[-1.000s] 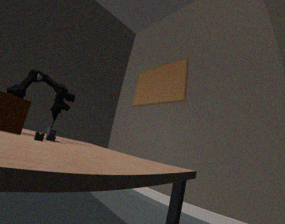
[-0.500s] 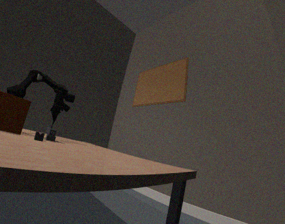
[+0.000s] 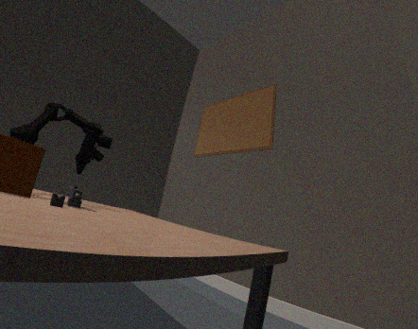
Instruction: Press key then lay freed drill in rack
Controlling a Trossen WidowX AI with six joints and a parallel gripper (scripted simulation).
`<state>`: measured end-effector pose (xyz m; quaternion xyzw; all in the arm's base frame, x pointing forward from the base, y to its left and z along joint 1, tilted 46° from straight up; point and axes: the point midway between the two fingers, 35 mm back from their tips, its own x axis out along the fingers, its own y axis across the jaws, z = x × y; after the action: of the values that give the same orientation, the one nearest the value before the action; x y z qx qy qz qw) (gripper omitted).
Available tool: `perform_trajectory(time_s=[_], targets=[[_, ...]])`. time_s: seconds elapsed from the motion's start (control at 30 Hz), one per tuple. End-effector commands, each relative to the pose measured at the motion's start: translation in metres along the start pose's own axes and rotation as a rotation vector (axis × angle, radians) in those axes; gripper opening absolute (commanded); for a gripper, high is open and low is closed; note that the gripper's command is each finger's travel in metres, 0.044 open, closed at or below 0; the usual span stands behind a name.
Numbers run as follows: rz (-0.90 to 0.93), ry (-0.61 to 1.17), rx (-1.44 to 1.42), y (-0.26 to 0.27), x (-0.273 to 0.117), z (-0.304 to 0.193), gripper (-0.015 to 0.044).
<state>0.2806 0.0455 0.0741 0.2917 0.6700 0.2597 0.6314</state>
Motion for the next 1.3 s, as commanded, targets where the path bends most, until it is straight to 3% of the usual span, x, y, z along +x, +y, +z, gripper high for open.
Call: perform_trajectory(time_s=[0.0, 0.13, 0.23, 0.6, 0.77, 1.27], targets=[[-0.004, -0.008, -0.004, -0.004, -0.035, 0.004, 0.0263], [-0.004, -0.027, -0.058, -0.009, -0.023, 0.007, 0.0368], [-0.009, -0.024, -0.305, -0.035, -0.009, 0.013, 0.044], [-0.016, -0.007, -1.261, -0.133, 0.053, 0.011, 0.044], [-0.013, -0.003, -1.533, -0.157, 0.072, 0.003, 0.044], [-0.013, -0.002, -1.577, -0.161, 0.076, 0.002, 0.044]])
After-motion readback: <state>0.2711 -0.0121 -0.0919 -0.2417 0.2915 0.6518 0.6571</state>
